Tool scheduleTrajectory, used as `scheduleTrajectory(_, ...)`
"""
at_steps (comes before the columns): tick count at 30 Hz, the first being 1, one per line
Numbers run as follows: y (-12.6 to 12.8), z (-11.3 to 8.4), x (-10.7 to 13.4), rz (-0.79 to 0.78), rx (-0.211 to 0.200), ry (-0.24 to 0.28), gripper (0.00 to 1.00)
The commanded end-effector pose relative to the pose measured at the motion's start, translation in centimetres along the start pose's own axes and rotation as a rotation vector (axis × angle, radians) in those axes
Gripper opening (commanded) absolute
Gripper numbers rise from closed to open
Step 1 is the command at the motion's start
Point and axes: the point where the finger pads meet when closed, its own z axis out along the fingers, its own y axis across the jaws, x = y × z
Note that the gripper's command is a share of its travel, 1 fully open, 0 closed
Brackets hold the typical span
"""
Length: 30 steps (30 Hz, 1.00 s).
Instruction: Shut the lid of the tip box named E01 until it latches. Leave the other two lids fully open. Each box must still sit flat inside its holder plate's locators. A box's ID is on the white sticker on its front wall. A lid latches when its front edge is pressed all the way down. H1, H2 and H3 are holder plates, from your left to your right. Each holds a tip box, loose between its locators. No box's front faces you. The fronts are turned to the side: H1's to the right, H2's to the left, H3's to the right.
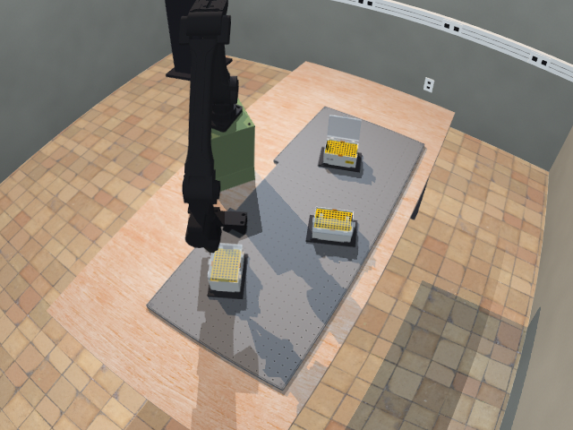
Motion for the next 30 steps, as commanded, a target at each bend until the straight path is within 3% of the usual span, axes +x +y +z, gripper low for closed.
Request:
scheduleTrajectory(1, -1.0, -0.4, 0.0, -0.009, 0.025, -0.002, 0.00)
scheduleTrajectory(5, -1.0, -0.4, 0.0, -0.009, 0.025, -0.002, 0.00)
scheduleTrajectory(6, 0.3, 0.8, 0.4, -0.013, 0.000, -0.002, 0.00)
scheduleTrajectory(14, 0.3, 1.8, 0.1, -0.019, 0.000, -0.002, 0.00)
scheduleTrajectory(25, -1.2, 3.3, -0.5, -0.021, 0.026, -0.005, 0.00)
scheduleTrajectory(30, -1.6, 2.7, -0.6, -0.022, 0.039, -0.006, 0.00)
